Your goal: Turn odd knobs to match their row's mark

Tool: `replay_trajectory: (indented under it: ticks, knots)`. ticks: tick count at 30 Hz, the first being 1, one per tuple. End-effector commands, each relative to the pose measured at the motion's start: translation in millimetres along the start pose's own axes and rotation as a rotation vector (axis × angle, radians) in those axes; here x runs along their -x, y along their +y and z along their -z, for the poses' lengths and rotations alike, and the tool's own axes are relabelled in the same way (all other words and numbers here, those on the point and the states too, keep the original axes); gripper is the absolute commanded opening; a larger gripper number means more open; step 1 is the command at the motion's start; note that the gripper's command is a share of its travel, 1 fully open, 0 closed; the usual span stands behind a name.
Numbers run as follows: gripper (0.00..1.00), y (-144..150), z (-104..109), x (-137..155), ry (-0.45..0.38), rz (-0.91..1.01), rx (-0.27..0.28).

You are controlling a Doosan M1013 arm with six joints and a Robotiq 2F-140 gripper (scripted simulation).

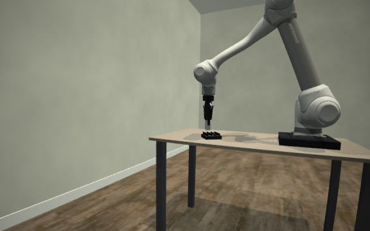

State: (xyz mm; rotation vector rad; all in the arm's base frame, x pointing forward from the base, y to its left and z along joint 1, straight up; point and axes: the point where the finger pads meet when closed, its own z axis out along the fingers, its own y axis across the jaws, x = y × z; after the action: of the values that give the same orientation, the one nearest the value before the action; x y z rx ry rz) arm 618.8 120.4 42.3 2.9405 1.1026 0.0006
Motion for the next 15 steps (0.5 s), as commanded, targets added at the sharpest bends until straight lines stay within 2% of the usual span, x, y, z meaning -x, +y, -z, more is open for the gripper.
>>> replay_trajectory:
  ticks: [1, 15]
  knots:
    - [0.12, -0.1, -2.1, 0.0, 0.000, 0.000, 0.000]
    - [0.12, -0.1, -6.7, -0.1, 0.000, 0.000, 0.000]
